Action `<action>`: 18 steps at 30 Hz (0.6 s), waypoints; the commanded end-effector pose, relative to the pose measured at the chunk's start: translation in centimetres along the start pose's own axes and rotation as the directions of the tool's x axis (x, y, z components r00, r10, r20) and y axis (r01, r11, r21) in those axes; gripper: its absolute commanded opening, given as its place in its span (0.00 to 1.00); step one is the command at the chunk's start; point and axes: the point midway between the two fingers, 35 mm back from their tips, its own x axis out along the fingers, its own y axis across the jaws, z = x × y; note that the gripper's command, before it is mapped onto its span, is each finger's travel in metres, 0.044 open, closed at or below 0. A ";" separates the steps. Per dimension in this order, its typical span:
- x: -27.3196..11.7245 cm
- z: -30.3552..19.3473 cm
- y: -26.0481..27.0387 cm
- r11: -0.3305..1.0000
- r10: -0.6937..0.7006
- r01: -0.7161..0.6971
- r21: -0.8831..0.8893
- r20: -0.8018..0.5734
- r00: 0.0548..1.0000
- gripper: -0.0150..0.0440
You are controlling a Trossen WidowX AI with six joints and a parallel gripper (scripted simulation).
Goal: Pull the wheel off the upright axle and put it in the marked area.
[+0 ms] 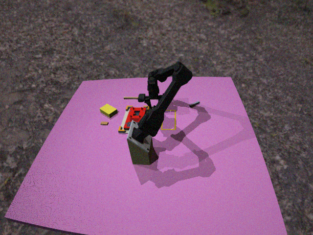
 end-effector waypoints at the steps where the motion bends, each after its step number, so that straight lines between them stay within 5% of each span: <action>1: 0.0 0.0 0.0 1.000 0.001 -0.001 0.003 -0.001 1.000 0.49; 7: -0.1 0.0 0.0 1.000 0.001 -0.001 0.003 -0.001 1.000 0.25; 18: -0.5 0.0 0.0 1.000 0.000 0.000 0.002 0.000 1.000 0.25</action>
